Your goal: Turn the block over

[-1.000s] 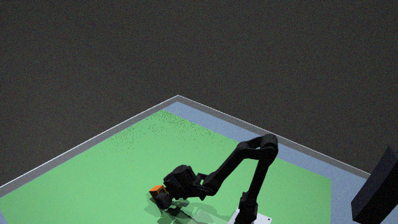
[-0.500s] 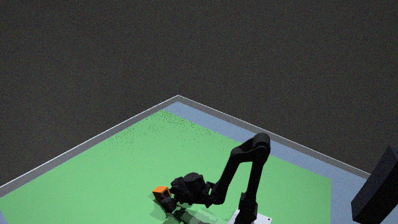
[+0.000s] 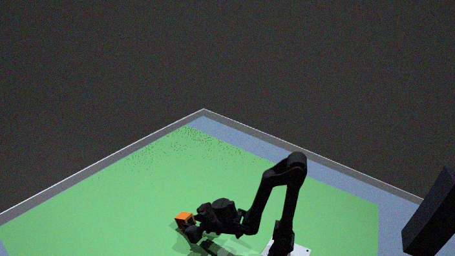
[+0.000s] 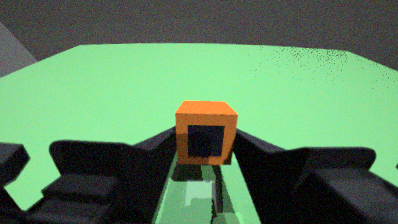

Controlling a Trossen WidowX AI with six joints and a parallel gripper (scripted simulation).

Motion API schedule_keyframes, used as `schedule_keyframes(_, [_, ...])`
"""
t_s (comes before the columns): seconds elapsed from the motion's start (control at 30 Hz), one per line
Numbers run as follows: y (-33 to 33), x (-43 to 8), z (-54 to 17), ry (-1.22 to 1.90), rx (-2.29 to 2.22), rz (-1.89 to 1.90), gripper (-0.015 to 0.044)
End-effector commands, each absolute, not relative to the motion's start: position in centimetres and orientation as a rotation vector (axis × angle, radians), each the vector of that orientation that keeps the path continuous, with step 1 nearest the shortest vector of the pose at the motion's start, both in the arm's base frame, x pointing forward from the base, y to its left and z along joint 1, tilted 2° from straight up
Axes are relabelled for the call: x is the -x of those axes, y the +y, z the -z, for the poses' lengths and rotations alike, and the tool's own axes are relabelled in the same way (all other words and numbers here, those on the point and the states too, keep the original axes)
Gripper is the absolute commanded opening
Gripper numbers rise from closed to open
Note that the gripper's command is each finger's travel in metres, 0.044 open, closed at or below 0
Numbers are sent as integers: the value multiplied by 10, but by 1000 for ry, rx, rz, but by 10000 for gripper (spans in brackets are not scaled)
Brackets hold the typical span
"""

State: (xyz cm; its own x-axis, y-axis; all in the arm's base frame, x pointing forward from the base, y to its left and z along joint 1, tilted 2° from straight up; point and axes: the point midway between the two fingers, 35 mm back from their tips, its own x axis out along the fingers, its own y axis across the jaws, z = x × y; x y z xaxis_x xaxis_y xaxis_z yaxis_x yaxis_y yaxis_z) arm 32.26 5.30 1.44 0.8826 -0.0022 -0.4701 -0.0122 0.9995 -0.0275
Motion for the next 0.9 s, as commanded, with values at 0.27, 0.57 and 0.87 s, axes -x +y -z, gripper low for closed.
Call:
schedule_keyframes(0.27, [52, -323, -15, 485, 36, -1, 236])
schedule_keyframes(0.57, [52, -323, -15, 485, 36, -1, 440])
schedule_keyframes(0.87, [52, -323, -15, 485, 36, -1, 440])
